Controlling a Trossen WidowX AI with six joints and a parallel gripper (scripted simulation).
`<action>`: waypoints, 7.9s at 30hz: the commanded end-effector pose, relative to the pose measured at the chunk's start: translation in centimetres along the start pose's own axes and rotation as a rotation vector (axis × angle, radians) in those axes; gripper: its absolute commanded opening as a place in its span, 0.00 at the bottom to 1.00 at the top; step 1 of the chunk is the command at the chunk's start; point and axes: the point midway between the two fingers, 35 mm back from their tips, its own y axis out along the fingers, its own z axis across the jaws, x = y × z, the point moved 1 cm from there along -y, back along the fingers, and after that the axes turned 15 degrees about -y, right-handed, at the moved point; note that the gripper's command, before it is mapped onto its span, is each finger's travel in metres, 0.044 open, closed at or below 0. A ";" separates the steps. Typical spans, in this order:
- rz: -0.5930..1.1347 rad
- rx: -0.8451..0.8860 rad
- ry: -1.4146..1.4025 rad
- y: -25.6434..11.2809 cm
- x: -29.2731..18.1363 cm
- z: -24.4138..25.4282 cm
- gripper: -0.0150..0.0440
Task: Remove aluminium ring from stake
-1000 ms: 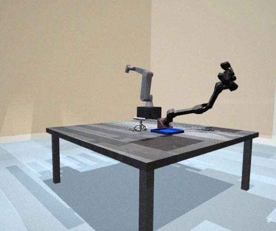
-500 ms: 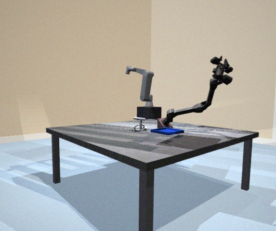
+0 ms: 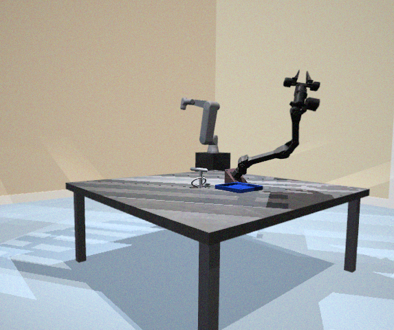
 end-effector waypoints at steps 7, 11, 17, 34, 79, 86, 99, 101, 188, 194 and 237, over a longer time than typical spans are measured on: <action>0.172 -0.092 -0.288 0.1 -4.4 -6.9 0.59; 0.246 -0.125 -0.398 -0.2 -5.9 -9.7 0.59; 0.366 -0.172 -0.557 -1.0 -7.9 -14.2 0.59; 0.737 -0.270 -0.986 -5.3 -10.9 -26.8 0.59; 2.227 -0.316 -1.312 -33.5 -3.3 -52.2 0.59; 2.475 -0.282 -1.178 -38.9 0.0 -53.0 0.59; 2.852 -0.203 -0.743 -48.4 6.8 -51.1 0.59; 2.891 -0.191 -0.658 -49.7 7.9 -50.4 0.59; 2.984 -0.149 -0.241 -57.2 10.9 -46.9 0.25; 2.984 -0.153 -0.239 -56.7 10.7 -46.8 0.25; 3.313 -0.186 -0.217 -54.7 8.3 -45.6 0.25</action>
